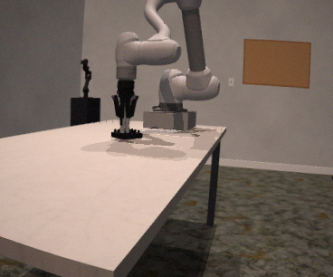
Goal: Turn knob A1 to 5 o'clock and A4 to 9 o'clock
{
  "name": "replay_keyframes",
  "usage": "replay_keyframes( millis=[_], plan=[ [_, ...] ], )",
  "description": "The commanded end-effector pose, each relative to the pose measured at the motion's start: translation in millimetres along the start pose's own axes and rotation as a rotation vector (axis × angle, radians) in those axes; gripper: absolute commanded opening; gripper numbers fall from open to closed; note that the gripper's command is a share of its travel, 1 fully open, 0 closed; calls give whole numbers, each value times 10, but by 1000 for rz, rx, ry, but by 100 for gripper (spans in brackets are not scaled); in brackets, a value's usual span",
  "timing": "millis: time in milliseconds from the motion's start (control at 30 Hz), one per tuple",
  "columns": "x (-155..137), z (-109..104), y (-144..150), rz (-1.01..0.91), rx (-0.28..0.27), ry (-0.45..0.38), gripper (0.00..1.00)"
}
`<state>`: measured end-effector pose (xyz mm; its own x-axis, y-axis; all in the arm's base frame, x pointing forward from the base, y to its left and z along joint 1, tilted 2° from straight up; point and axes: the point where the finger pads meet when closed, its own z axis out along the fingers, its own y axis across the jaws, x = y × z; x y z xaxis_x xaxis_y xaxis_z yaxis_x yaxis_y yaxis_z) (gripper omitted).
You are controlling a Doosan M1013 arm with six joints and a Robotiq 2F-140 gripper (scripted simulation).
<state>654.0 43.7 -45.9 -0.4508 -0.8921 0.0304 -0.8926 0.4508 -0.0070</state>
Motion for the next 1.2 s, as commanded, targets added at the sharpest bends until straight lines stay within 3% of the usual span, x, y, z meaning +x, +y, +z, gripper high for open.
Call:
replay_keyframes(
  millis=[0,333,867,1167],
  plan=[
    [-1,-1,0,0,0,0,12],
    [-1,-25,0,0,0,0,12],
    [0,-356,0,0,0,0,12],
    [0,-381,0,0,0,0,12]
  ],
)
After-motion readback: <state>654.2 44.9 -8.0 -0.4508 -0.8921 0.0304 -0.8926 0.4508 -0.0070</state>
